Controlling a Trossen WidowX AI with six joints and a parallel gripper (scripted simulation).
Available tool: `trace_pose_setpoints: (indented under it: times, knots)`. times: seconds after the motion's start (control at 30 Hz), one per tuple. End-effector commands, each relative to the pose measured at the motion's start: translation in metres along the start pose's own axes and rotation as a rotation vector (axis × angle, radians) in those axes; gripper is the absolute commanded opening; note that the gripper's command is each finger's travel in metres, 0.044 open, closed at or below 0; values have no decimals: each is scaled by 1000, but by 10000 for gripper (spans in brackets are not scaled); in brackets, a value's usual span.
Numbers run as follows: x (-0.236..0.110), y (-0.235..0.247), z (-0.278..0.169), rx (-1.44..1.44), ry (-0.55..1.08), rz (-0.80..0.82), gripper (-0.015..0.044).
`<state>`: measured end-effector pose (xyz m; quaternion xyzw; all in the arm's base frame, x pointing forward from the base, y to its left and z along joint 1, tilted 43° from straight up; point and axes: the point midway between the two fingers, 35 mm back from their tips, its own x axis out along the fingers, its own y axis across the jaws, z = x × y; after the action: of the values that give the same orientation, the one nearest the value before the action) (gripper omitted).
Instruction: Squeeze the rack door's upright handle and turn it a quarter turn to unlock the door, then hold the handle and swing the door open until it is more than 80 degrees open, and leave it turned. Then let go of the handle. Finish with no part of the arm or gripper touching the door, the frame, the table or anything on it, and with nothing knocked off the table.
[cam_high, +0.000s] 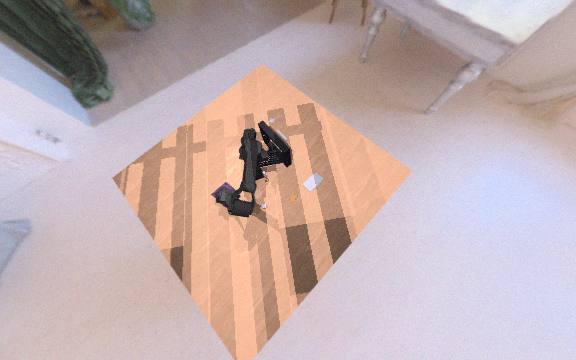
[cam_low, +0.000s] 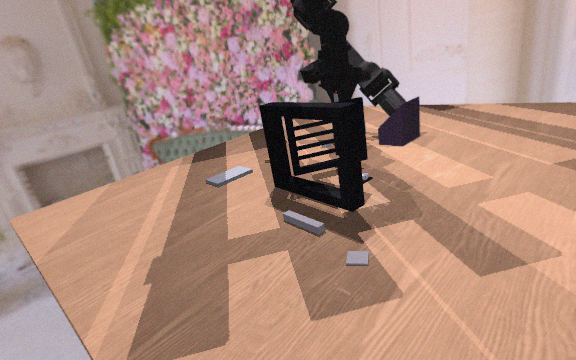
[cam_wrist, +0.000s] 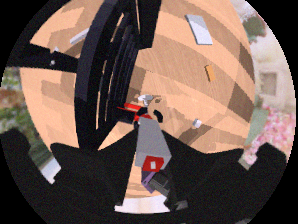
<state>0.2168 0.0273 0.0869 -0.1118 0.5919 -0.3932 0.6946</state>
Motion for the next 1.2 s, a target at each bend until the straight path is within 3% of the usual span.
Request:
trace_pose_setpoints:
  times: [0.0, 1.17]
  knots:
    - [-1, -11, 2, -75, -6, 4, 17]
    - [-1, -70, 30, -495, -7, 0, 17]
